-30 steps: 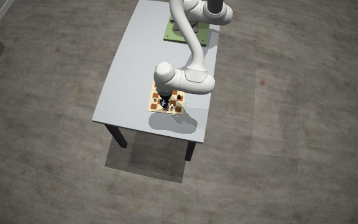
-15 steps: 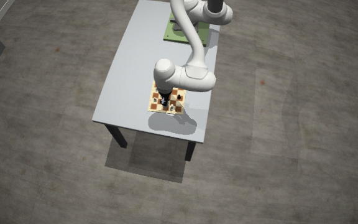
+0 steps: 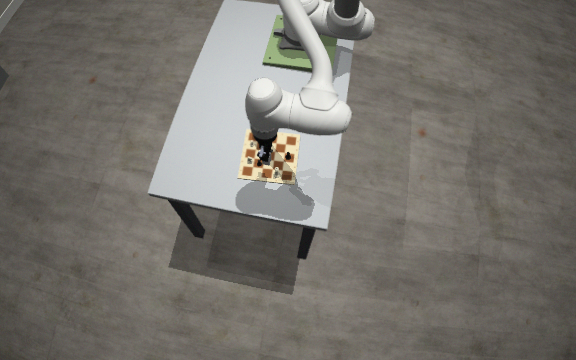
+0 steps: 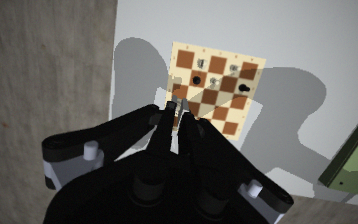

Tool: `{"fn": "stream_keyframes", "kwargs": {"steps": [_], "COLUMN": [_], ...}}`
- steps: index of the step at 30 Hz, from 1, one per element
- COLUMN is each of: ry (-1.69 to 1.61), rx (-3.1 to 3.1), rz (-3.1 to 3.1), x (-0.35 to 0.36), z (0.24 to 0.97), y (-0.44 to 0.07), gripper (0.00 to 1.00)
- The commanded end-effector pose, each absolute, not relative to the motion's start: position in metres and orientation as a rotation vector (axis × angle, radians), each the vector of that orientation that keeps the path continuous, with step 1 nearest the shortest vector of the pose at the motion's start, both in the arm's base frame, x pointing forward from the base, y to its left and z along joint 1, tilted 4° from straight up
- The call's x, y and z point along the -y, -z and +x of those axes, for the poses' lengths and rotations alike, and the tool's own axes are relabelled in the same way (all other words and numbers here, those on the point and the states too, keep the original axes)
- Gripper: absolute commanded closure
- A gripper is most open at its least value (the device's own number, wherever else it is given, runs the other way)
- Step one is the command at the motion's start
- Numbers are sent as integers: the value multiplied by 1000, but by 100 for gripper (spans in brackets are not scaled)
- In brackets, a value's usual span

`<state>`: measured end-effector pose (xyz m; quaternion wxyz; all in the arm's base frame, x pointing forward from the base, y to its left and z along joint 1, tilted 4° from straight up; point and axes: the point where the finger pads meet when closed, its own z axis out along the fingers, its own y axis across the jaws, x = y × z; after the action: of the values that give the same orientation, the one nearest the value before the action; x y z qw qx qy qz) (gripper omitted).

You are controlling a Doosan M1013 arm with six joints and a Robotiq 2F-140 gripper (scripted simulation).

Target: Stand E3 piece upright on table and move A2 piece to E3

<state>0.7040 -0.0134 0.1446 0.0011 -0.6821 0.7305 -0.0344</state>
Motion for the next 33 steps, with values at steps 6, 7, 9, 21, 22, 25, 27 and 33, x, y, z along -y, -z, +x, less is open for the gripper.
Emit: {"fn": "stream_keyframes", "kwargs": {"steps": [6, 7, 9, 21, 22, 25, 27, 33], "ry": [108, 108, 108, 108, 108, 108, 108, 108], "rx": [-2293, -2293, -2289, -2240, -2240, -2240, -2240, -2240], "rz": [-2141, -2141, -2146, -2199, -2199, -2199, -2199, -2199], "x": [13, 13, 16, 50, 50, 50, 50, 50], "z": [704, 704, 709, 766, 766, 766, 766, 766], "y": [-145, -145, -145, -144, -144, -144, -144, -140], "gripper": [100, 100, 100, 100, 100, 100, 100, 100]}}
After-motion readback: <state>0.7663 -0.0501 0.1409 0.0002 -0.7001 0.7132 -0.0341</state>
